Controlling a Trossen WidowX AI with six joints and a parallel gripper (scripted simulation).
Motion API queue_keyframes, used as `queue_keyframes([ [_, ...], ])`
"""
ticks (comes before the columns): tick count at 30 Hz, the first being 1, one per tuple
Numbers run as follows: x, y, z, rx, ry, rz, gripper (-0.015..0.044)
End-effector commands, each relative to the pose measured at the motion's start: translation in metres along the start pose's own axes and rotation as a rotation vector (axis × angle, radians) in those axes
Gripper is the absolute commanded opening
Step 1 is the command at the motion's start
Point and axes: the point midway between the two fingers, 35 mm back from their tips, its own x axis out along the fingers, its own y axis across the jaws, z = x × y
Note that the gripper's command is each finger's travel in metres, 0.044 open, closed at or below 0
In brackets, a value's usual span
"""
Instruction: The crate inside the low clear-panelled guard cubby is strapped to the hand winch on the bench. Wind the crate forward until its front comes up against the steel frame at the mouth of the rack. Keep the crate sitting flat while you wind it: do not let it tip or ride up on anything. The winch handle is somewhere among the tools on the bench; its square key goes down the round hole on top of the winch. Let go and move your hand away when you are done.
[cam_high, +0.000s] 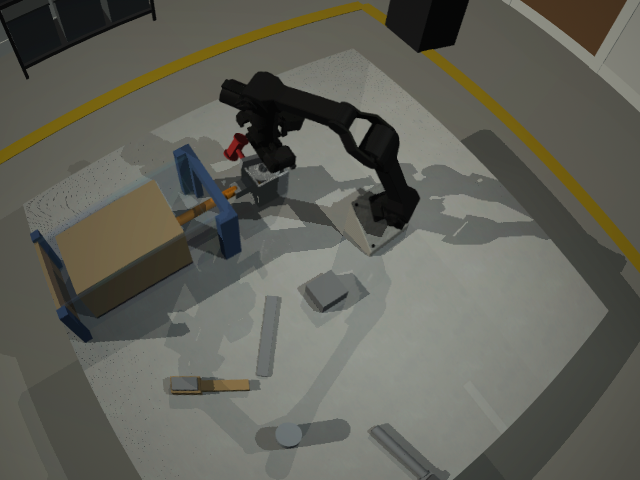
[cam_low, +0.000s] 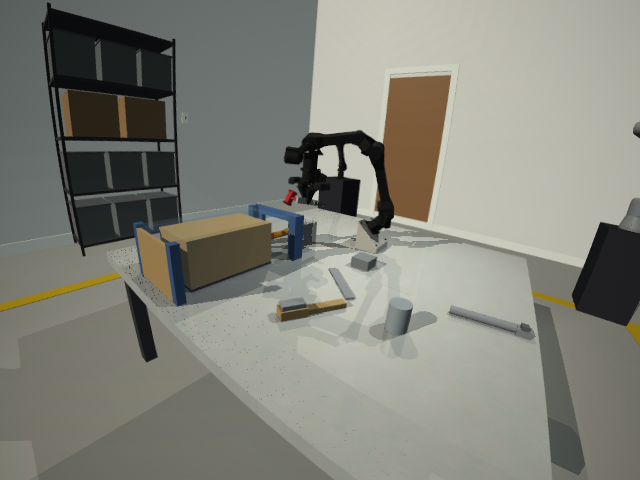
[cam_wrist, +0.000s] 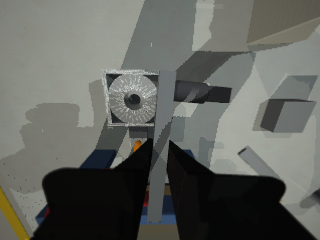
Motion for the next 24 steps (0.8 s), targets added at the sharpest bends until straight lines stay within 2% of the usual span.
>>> queue_keyframes([
  [1,0.005,0.022,0.016,0.075,0.002,-0.007,0.0],
  [10,0.014,0.03,0.027,0.113,-0.003,-0.014,0.0],
  [24,0.015,0.029,0.027,0.111,0.011,0.208,0.0],
])
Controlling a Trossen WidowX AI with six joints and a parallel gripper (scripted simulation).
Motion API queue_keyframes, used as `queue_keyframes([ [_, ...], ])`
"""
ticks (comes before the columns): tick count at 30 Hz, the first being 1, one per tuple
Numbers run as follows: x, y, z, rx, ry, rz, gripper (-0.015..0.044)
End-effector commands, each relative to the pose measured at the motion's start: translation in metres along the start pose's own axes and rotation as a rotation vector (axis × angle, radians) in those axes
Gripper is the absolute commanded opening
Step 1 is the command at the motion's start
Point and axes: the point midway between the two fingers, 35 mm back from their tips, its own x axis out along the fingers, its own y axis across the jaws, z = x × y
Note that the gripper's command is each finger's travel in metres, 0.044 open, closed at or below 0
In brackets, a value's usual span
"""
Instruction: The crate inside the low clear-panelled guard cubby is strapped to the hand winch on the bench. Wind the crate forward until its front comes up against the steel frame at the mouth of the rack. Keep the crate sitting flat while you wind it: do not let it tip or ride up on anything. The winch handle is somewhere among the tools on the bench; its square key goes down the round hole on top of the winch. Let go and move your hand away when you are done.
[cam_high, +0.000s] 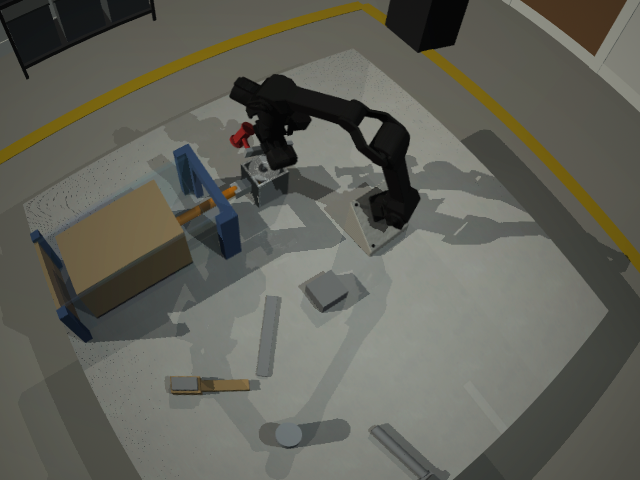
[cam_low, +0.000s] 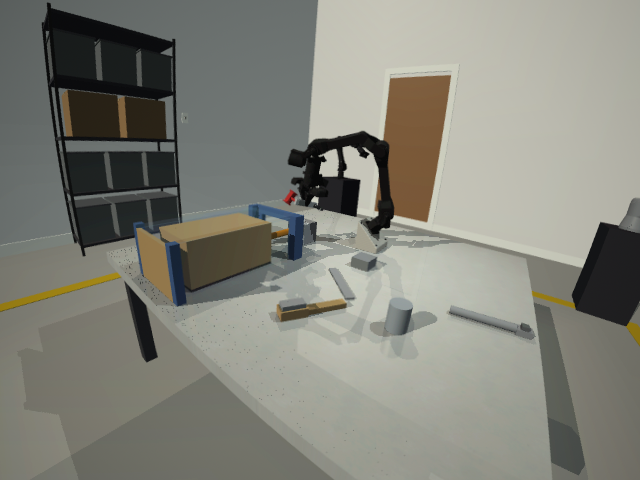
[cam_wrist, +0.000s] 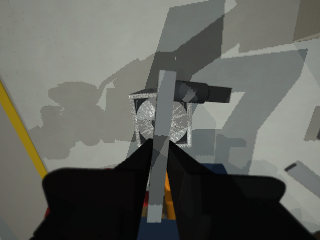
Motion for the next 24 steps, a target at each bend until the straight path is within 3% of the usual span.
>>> queue_keyframes([
  [1,-0.0029,0.0004,0.0001,0.004,0.008,0.062,0.0],
  [24,-0.0021,0.0001,-0.0004,0.005,0.054,0.467,0.0],
])
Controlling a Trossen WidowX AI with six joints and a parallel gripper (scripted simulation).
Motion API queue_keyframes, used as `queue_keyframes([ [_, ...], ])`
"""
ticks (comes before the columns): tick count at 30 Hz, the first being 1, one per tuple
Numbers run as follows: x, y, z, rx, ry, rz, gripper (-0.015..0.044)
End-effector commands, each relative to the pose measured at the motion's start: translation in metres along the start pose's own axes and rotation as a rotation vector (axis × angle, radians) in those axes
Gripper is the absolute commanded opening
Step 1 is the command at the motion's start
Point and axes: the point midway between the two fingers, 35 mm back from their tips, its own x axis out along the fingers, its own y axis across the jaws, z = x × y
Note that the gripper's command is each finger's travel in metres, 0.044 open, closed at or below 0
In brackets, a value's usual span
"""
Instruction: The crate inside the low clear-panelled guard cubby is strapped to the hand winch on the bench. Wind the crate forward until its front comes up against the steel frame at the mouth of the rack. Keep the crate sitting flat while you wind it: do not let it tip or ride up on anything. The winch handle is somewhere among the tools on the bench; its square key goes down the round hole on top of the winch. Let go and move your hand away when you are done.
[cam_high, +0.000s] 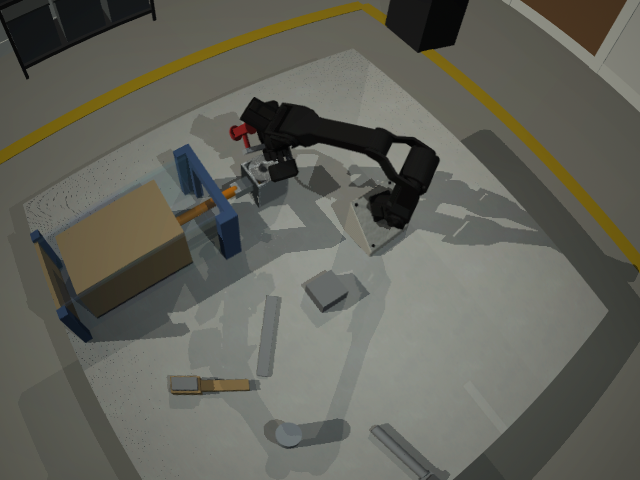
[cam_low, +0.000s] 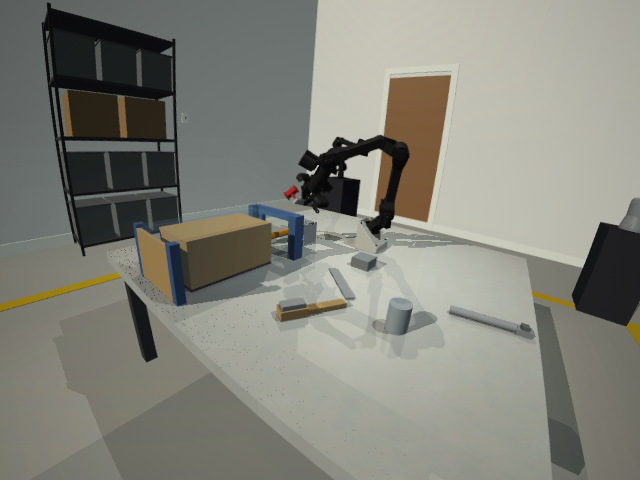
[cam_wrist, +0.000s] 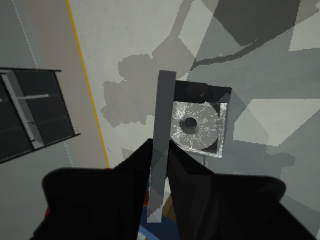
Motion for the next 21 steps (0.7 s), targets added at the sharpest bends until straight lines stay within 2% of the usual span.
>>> queue_keyframes([
  [1,-0.0029,0.0025,-0.0003,0.007,0.01,0.068,0.0],
  [21,-0.0024,0.0017,-0.0006,0.009,0.049,0.402,0.0],
])
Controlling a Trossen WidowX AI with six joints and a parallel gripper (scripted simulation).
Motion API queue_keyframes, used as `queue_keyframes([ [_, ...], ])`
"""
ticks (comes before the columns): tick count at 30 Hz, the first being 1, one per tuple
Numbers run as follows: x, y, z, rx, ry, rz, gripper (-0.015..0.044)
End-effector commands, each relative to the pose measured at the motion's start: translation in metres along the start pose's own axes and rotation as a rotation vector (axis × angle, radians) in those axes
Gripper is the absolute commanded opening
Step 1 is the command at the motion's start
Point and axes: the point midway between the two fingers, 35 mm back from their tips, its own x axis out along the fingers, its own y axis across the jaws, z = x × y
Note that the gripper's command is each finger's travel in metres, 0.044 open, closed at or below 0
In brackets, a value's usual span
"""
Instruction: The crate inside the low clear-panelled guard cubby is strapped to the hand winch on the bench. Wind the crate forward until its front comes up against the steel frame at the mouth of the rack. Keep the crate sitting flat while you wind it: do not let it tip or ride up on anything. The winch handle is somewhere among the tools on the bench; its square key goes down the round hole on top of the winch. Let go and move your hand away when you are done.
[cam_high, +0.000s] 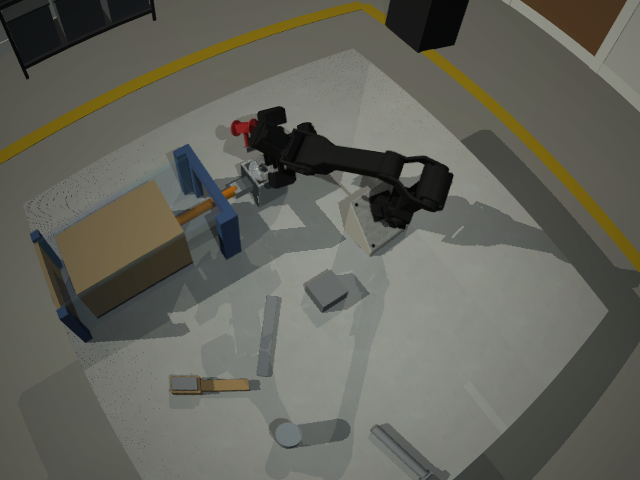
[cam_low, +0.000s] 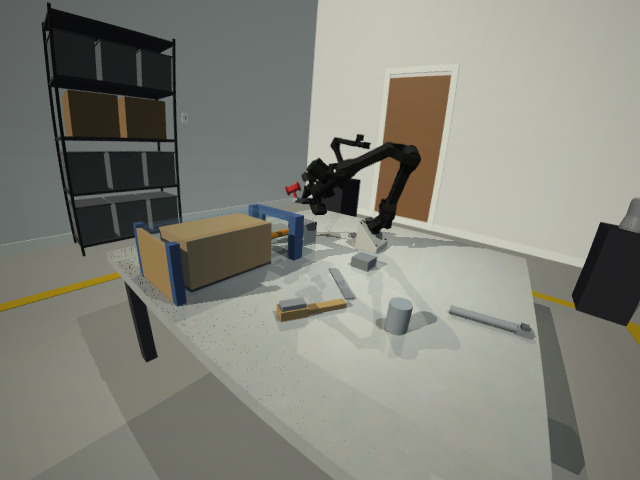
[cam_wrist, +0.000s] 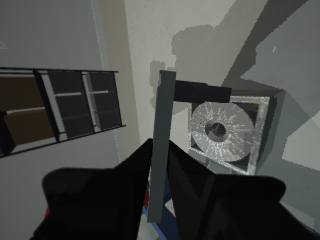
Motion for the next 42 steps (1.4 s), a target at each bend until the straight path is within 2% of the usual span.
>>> queue_keyframes([
  [1,-0.0025,0.0034,-0.0007,0.01,0.01,0.067,0.0],
  [30,-0.002,0.0016,-0.0003,0.012,0.064,0.549,0.0],
  [42,-0.002,0.0016,-0.0003,0.012,0.066,0.559,0.0],
])
